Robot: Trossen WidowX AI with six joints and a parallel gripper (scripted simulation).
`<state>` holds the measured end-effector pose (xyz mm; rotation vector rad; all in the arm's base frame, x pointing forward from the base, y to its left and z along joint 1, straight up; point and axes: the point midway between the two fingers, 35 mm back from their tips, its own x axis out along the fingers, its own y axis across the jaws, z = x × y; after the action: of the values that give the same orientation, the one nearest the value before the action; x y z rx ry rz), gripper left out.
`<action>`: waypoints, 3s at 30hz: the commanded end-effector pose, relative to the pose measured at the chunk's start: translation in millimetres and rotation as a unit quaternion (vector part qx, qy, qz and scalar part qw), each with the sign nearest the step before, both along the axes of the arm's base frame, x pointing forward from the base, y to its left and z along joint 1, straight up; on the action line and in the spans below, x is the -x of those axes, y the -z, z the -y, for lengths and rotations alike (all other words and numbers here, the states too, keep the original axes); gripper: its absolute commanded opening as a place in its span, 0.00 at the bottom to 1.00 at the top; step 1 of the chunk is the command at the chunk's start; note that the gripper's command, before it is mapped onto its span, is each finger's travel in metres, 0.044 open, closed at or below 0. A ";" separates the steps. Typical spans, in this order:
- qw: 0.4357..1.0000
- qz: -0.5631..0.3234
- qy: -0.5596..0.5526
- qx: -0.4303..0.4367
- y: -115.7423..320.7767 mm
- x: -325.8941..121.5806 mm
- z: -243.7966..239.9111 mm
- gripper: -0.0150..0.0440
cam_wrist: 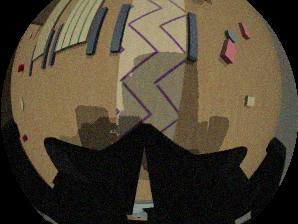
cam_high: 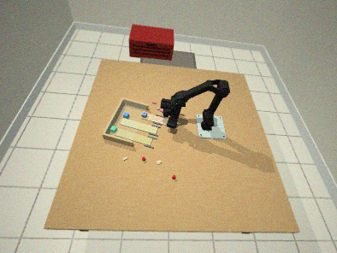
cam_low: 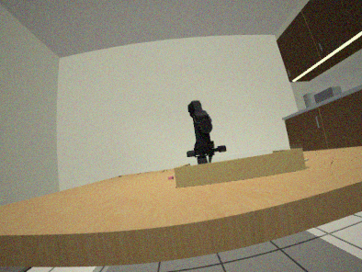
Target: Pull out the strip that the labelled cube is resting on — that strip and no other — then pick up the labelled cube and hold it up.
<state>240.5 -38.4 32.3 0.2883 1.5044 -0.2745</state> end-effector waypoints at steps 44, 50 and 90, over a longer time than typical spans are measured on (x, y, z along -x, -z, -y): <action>1.000 -0.016 0.001 -0.003 6.0 58.9 -21.3 0.25; 1.000 -0.016 0.001 -0.003 6.0 58.9 -21.3 0.25; 0.999 -0.014 0.044 -0.004 -40.1 24.9 -10.8 0.57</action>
<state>205.4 -24.1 70.1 0.3383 1.5337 -0.3256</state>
